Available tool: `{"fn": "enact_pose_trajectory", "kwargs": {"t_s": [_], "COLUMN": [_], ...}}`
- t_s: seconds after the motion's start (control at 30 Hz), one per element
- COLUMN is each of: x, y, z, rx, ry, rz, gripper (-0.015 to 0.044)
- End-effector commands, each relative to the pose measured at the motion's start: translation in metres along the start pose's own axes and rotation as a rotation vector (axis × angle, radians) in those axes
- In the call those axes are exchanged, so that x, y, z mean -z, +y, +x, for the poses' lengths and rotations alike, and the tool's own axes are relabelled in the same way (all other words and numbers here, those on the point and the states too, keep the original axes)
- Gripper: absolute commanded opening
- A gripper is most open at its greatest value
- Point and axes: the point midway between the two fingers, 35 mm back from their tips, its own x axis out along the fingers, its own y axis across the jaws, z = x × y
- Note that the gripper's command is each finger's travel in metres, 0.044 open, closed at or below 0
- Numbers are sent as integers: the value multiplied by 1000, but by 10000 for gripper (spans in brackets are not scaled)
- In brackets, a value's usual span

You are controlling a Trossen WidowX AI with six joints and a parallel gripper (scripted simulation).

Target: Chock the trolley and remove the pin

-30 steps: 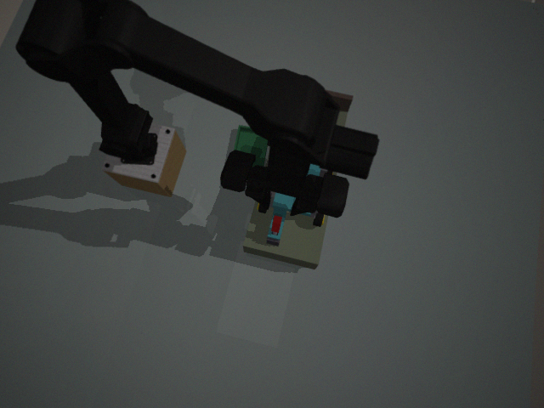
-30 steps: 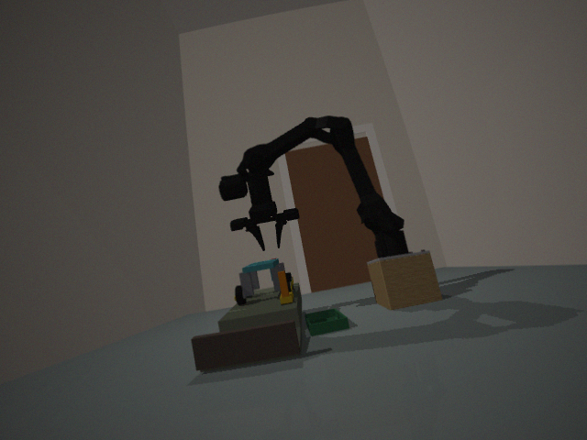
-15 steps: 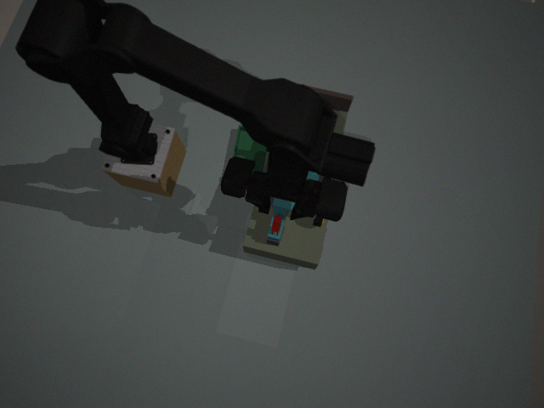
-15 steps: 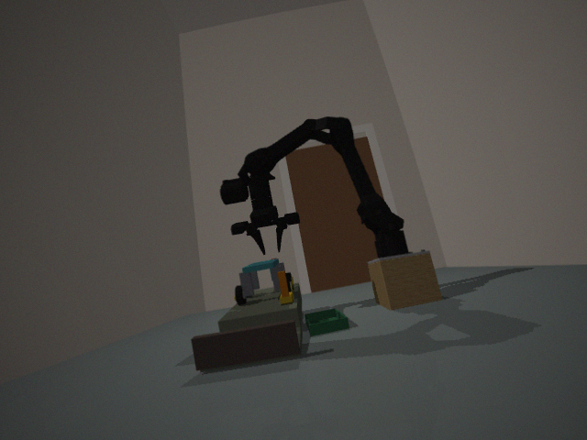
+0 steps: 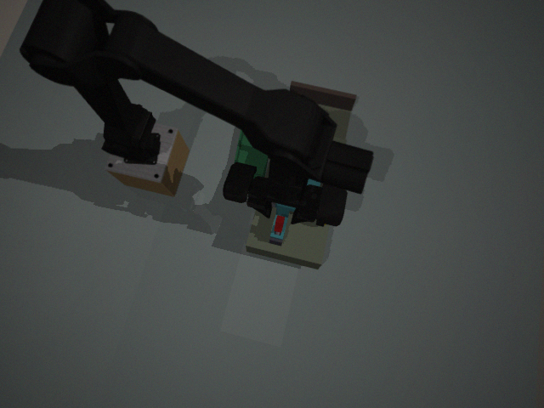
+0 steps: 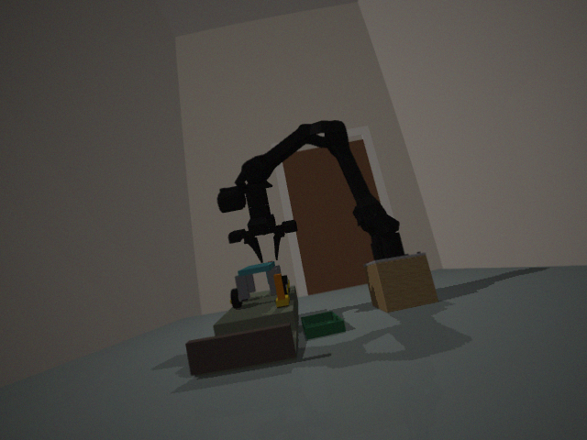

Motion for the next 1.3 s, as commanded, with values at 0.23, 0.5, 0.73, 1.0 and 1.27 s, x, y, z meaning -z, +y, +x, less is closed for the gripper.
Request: {"fn": "enact_pose_trajectory", "kwargs": {"t_s": [0.23, 0.5, 0.73, 1.0, 1.27], "x": [0, 1, 1, 0, 1], "y": [0, -1, -1, 0, 0], "z": [11, 22, 31, 41, 39], "rx": [-7, -7, -7, -7, 2], "ry": [5, 5, 5, 5, 2], "rz": [-8, -8, -8, -8, 1], "gripper": [190, 190, 190, 190, 164]}}
